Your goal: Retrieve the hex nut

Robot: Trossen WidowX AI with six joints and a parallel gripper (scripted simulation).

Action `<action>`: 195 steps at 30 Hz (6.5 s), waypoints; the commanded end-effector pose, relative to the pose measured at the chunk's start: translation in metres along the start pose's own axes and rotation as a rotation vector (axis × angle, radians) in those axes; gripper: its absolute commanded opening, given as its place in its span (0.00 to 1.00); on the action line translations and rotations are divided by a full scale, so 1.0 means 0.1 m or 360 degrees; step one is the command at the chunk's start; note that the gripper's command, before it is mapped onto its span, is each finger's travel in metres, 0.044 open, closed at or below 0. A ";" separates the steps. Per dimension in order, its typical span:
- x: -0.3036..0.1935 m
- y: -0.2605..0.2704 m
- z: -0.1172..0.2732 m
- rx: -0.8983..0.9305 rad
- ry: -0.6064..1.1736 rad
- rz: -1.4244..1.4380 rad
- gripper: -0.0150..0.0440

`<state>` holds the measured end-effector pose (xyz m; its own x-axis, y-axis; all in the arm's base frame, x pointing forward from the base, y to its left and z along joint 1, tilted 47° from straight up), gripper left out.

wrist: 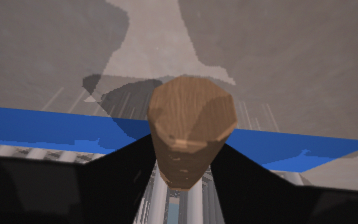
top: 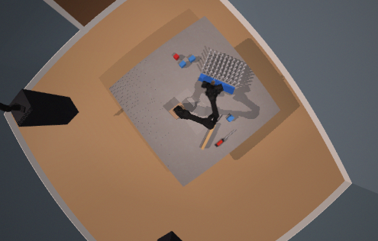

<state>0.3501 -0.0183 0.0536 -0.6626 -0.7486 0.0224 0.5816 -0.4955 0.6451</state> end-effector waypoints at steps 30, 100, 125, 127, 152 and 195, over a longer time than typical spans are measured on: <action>0.18 -0.02 0.11 0.0003 0.0012 0.0003 0.25; 0.54 -0.08 0.34 0.0000 0.0009 0.0007 0.25; 0.66 -0.10 0.42 0.0000 0.0008 0.0008 0.25; 0.67 -0.11 0.42 -0.0001 0.0008 0.0008 0.25; 0.78 -0.12 0.50 -0.0001 0.0007 0.0009 0.25; 0.97 -0.15 0.62 -0.0002 0.0005 0.0009 0.25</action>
<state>0.2493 -0.0559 0.0927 -0.6617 -0.7493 0.0238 0.5825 -0.4939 0.6456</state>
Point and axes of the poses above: the point midway between the two fingers, 35 mm back from their tips, its own z axis back along the fingers, its own y axis across the jaws, x = y × z, the point moved 9 cm from there along z, back along the fingers, and after that the axes turned 9 degrees about z, right-handed, at the moved point
